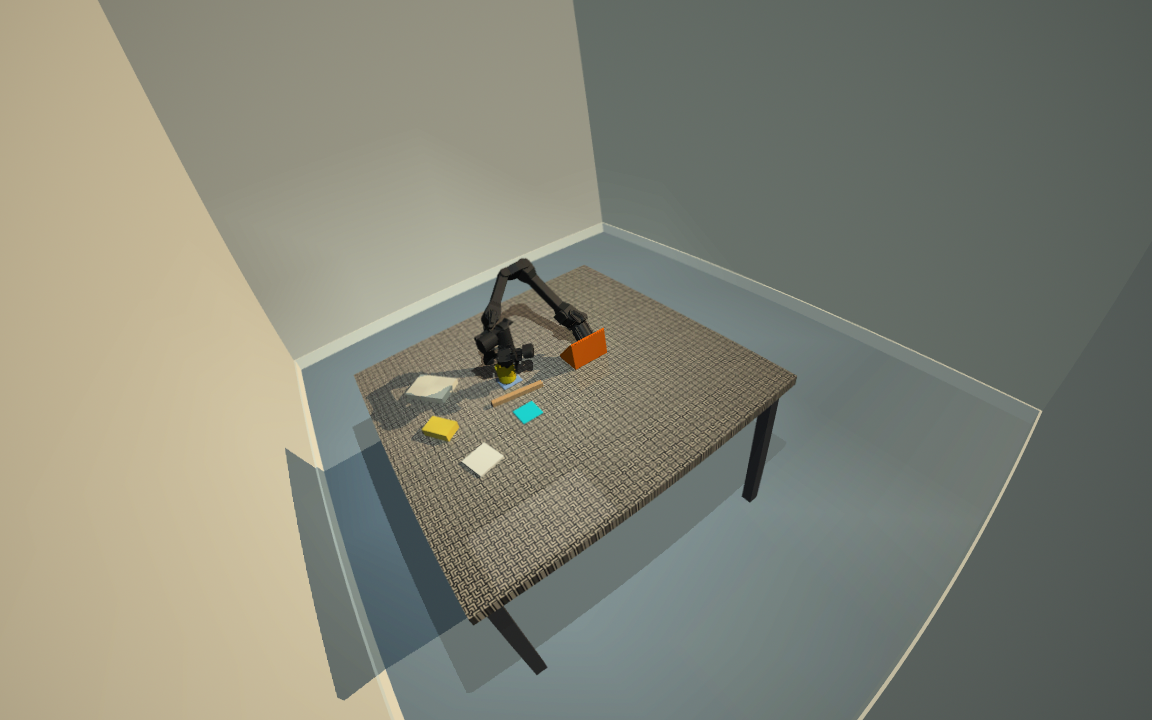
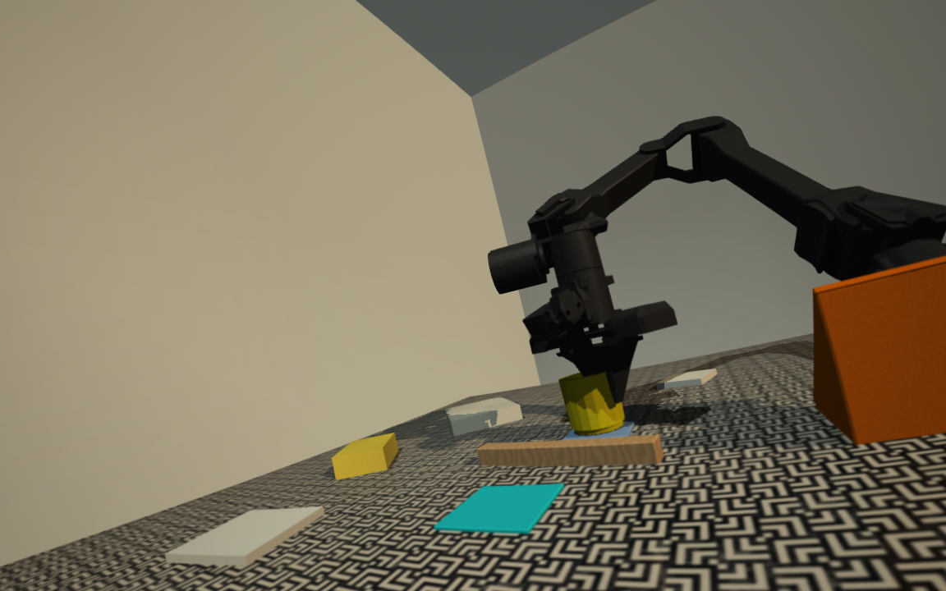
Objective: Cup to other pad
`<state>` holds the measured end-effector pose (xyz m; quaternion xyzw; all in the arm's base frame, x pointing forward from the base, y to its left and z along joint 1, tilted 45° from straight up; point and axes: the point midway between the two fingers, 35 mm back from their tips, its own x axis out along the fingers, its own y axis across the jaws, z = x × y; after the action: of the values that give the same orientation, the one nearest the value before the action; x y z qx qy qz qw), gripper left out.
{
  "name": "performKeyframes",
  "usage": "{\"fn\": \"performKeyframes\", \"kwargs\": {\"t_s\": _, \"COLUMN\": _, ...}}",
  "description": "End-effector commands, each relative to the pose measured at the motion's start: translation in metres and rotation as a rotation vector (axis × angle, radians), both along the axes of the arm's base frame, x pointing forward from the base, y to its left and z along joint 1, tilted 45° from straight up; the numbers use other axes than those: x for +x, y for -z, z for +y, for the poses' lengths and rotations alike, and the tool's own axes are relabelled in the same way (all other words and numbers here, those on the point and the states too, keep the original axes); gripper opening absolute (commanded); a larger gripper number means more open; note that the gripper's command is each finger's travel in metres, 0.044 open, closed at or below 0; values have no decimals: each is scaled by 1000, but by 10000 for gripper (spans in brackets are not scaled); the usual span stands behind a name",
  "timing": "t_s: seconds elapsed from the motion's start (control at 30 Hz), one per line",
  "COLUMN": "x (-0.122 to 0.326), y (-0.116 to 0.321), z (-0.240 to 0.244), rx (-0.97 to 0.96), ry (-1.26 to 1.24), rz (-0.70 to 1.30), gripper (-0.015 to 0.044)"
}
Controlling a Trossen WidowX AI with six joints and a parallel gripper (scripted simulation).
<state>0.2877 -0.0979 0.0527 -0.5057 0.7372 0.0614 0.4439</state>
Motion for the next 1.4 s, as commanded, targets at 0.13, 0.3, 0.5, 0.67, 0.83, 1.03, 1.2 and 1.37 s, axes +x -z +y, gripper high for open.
{"fn": "performKeyframes", "kwargs": {"t_s": 0.13, "x": 0, "y": 0, "z": 0, "rx": 0, "ry": 0, "rz": -1, "gripper": 47}}
{"fn": "performKeyframes", "kwargs": {"t_s": 0.3, "x": 0, "y": 0, "z": 0, "rx": 0, "ry": 0, "rz": -1, "gripper": 13}}
{"fn": "performKeyframes", "kwargs": {"t_s": 0.5, "x": 1, "y": -6, "z": 6, "rx": 0, "ry": 0, "rz": 0, "gripper": 0}}
{"fn": "performKeyframes", "kwargs": {"t_s": 0.67, "x": 3, "y": -18, "z": 18, "rx": 0, "ry": 0, "rz": 2, "gripper": 0}}
{"fn": "performKeyframes", "kwargs": {"t_s": 0.83, "x": 4, "y": -30, "z": 29, "rx": -2, "ry": -1, "rz": 4, "gripper": 0}}
{"fn": "performKeyframes", "kwargs": {"t_s": 1.03, "x": 5, "y": -30, "z": 28, "rx": -7, "ry": -5, "rz": 5, "gripper": 0}}
{"fn": "performKeyframes", "kwargs": {"t_s": 1.2, "x": 5, "y": -30, "z": 28, "rx": -7, "ry": -5, "rz": 5, "gripper": 0}}
{"fn": "performKeyframes", "kwargs": {"t_s": 1.37, "x": 5, "y": -30, "z": 28, "rx": -7, "ry": -5, "rz": 5, "gripper": 0}}
